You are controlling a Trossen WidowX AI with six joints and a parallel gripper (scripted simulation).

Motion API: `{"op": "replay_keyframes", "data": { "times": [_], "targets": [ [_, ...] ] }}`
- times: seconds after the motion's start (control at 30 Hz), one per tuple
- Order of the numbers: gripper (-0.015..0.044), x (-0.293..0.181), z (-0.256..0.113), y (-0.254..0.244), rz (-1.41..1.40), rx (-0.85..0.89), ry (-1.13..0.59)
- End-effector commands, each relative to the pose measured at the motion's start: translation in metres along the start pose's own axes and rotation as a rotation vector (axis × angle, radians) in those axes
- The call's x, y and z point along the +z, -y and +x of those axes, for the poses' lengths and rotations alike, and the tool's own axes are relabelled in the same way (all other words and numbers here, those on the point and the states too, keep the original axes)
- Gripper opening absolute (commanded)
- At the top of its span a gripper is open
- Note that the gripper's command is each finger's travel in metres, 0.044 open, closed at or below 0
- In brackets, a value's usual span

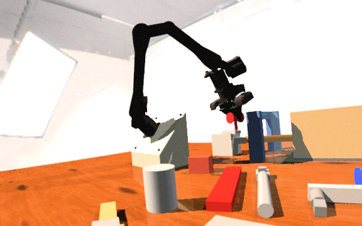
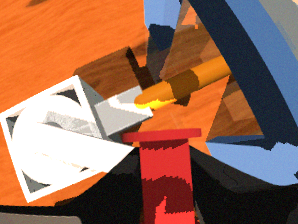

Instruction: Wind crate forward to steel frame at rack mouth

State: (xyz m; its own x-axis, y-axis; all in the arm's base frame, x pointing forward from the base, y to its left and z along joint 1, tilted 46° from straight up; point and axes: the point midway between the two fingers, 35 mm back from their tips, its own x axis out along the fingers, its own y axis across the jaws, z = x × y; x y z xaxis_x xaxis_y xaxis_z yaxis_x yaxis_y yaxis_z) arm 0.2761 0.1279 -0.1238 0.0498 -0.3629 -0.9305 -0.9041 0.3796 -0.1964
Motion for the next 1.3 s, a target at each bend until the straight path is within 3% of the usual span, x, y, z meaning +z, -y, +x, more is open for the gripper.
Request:
{"op": "replay_keyframes", "data": {
  "times": [0.0,1.27],
  "targets": [
    [0.0000,0.003,0.004,0.001,-0.004,-0.001,-0.006],
    [0.0000,0.044,0.023,0.002,-0.003,-0.002,-0.003]
  ]
}}
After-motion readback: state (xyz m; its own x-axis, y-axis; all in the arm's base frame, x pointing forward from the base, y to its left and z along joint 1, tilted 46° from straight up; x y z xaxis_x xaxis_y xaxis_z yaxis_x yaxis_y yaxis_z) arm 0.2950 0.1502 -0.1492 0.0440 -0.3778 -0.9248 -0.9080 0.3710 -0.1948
